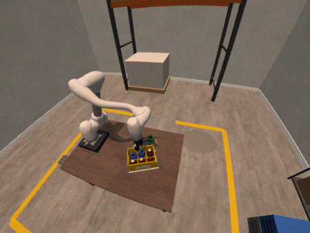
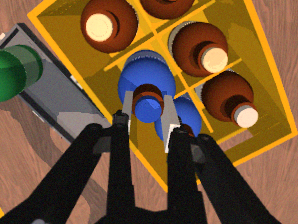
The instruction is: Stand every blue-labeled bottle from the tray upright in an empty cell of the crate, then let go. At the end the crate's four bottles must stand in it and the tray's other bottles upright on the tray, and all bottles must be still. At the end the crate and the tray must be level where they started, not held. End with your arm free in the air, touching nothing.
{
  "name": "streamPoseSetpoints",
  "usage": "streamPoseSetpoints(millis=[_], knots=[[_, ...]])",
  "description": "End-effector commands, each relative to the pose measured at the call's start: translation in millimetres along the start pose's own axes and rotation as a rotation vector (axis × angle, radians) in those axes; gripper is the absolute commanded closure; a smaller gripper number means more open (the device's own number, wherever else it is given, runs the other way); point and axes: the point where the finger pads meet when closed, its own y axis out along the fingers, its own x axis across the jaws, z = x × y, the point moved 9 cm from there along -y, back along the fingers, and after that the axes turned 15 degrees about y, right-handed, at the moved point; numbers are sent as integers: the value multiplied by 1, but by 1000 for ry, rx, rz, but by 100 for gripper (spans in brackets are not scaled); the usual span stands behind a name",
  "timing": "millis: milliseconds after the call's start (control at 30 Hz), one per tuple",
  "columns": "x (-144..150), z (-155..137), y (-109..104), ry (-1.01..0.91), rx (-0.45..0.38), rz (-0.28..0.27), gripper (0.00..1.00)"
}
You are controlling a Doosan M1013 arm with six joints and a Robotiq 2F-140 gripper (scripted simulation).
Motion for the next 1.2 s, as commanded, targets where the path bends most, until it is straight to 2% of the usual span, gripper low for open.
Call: streamPoseSetpoints(millis=[0,533,1167], knots=[[0,0,3,0,0,0,100],[0,0,14,0,0,0,100],[0,0,15,0,0,0,100]])
